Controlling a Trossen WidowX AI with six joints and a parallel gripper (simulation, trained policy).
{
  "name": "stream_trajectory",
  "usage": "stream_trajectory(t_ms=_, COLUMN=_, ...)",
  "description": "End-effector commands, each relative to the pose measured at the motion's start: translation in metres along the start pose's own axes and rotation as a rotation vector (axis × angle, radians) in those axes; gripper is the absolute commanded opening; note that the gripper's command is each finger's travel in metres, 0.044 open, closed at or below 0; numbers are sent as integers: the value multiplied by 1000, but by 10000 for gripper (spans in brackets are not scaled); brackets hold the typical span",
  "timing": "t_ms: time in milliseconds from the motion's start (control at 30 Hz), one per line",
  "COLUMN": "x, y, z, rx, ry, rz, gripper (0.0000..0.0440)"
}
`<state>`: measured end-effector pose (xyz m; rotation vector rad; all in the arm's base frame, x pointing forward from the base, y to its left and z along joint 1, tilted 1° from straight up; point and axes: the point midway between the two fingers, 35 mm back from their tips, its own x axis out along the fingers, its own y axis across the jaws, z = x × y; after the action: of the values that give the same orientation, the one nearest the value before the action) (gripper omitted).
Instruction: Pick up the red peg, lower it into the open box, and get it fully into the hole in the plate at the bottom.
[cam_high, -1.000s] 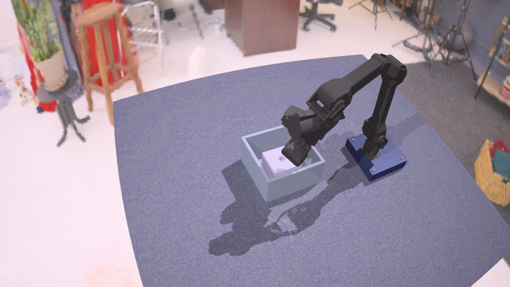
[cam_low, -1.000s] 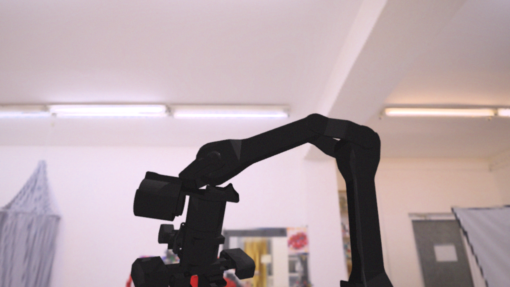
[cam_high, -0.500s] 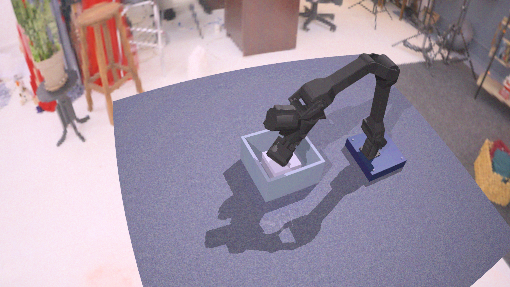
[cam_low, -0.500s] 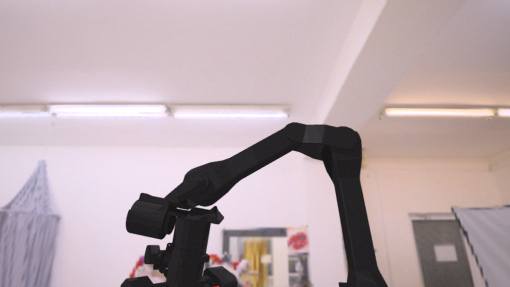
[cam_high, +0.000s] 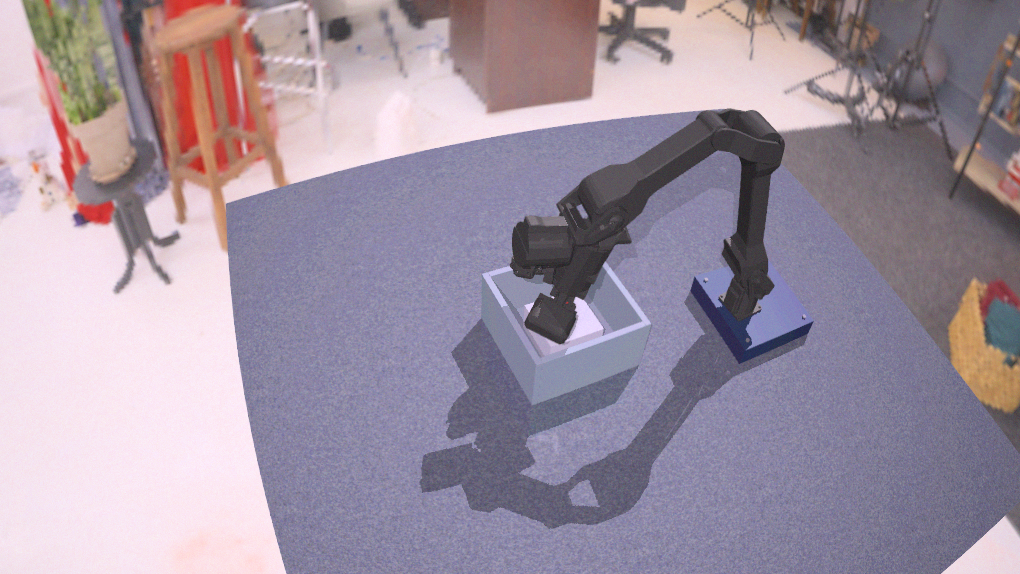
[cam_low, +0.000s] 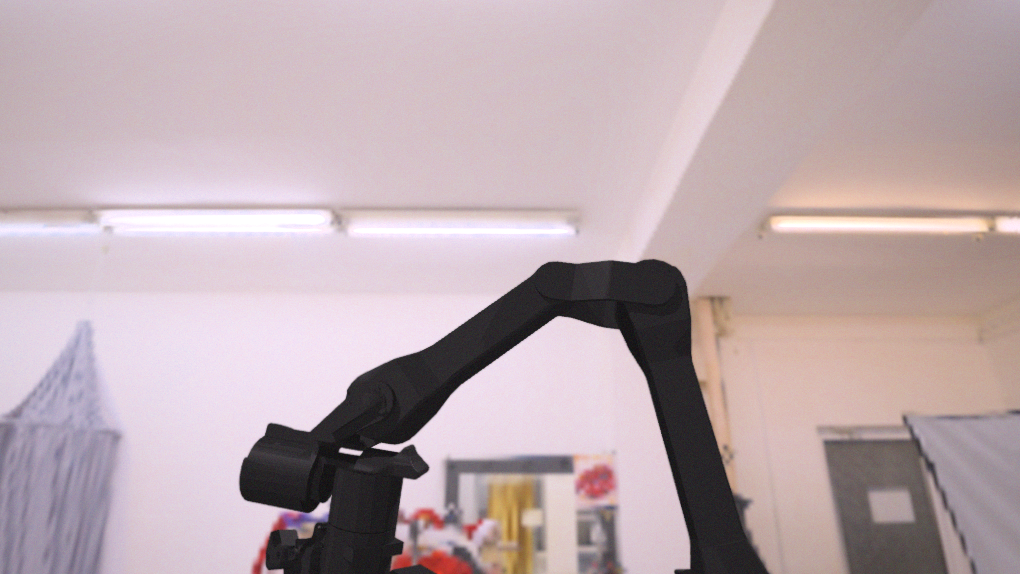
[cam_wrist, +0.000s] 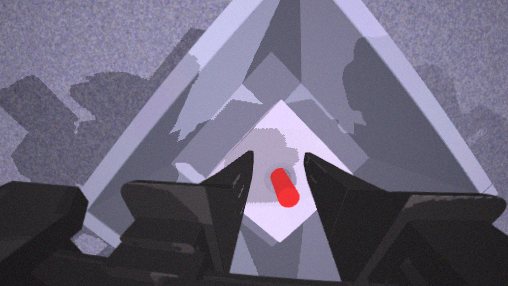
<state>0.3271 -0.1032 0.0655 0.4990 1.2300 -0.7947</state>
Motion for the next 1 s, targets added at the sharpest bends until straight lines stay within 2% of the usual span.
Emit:
stream_trajectory(t_ms=0, x=2, y=5, z=6, rx=-24, ry=22, rz=17, gripper=281)
stream_trajectory(t_ms=200, x=-7, y=21, z=21, rx=-36, ry=34, rz=66, gripper=438)
stream_trajectory(t_ms=667, x=-46, y=67, z=54, rx=-77, ry=31, rz=224, gripper=440)
stream_trajectory(t_ms=967, x=-47, y=69, z=55, rx=-79, ry=29, rz=228, gripper=440)
